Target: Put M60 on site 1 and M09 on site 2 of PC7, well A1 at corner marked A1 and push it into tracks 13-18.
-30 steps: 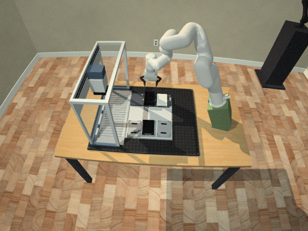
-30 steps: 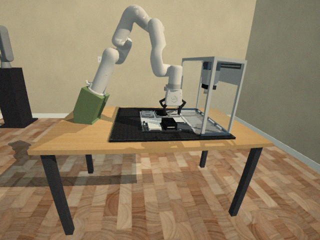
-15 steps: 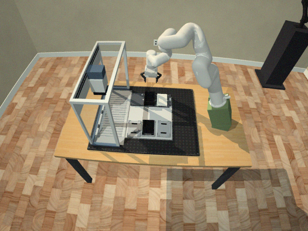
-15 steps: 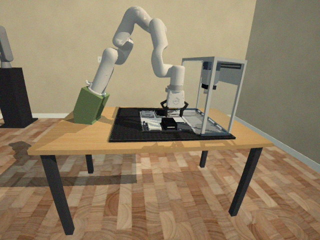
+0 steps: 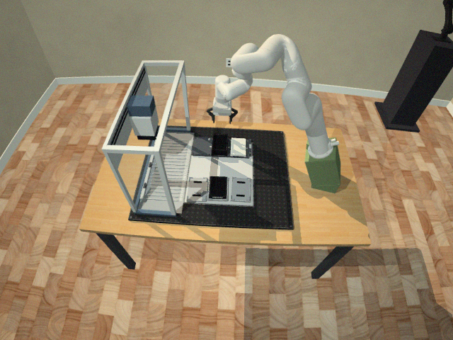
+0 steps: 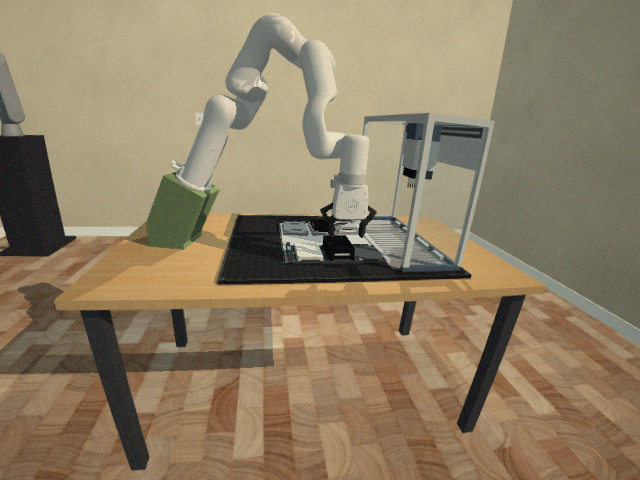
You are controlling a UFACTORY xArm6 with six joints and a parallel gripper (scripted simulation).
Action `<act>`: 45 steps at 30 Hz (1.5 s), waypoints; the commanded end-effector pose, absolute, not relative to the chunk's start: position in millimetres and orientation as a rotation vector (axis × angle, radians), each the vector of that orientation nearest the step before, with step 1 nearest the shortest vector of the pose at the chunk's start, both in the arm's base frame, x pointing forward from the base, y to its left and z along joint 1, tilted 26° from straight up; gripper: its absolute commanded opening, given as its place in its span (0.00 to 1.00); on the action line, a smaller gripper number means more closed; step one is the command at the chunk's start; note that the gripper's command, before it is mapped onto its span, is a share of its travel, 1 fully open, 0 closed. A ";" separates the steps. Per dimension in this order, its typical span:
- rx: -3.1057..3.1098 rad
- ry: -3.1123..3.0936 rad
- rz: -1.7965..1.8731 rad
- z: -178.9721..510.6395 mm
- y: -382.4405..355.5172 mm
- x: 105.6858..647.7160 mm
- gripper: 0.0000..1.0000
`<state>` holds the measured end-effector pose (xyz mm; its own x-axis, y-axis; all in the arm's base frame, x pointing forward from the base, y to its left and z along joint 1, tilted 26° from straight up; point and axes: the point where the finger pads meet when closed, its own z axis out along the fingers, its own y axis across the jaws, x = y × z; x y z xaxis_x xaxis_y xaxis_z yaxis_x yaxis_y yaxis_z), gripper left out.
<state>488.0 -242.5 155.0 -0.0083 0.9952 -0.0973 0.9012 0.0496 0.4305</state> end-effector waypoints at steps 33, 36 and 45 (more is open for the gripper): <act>1.903 1.961 0.350 111.4 -247.6 511.4 1.00; 1.903 1.961 0.350 108.4 -247.9 512.8 1.00; 1.903 1.961 0.350 95.0 -249.1 519.4 1.00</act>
